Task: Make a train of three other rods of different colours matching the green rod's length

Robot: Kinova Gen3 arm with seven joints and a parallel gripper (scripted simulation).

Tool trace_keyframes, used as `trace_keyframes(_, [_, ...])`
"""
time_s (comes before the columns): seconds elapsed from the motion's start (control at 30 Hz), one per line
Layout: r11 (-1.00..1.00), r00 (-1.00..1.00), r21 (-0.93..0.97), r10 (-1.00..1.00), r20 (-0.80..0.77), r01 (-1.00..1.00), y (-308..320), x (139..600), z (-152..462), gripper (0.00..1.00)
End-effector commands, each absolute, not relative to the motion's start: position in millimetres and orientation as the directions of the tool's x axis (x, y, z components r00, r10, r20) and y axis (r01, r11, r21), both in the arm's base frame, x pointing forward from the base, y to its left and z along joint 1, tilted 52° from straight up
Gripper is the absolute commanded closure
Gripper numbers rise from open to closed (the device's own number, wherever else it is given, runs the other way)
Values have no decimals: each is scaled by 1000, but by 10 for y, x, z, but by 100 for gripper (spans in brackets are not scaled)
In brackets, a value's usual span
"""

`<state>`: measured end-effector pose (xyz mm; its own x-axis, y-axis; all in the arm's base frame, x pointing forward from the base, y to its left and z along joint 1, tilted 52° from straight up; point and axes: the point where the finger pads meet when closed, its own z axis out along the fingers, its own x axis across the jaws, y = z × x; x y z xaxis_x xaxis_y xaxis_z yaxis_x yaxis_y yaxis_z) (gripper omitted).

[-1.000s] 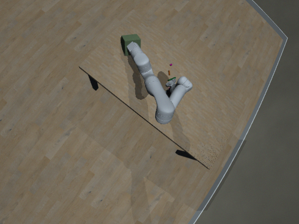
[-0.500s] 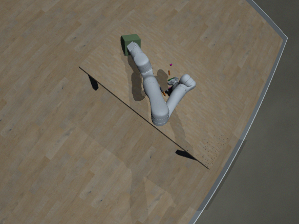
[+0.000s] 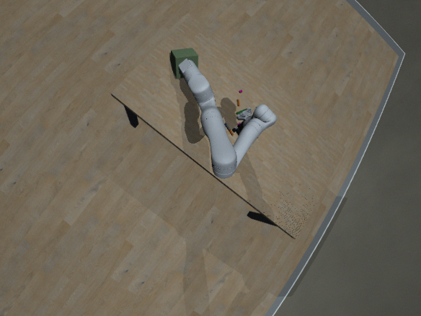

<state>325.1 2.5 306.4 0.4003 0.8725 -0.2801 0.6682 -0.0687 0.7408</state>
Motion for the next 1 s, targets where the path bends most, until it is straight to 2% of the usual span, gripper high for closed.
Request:
trace_keyframes(0.0, [-68,400,741,873,-280,668,29,3252,3066,0])
trace_keyframes(0.67, [-68,400,741,873,-280,668,39,3239,3078,0])
trace_keyframes(0.97, [-68,400,741,873,-280,668,164,3076,3236,0])
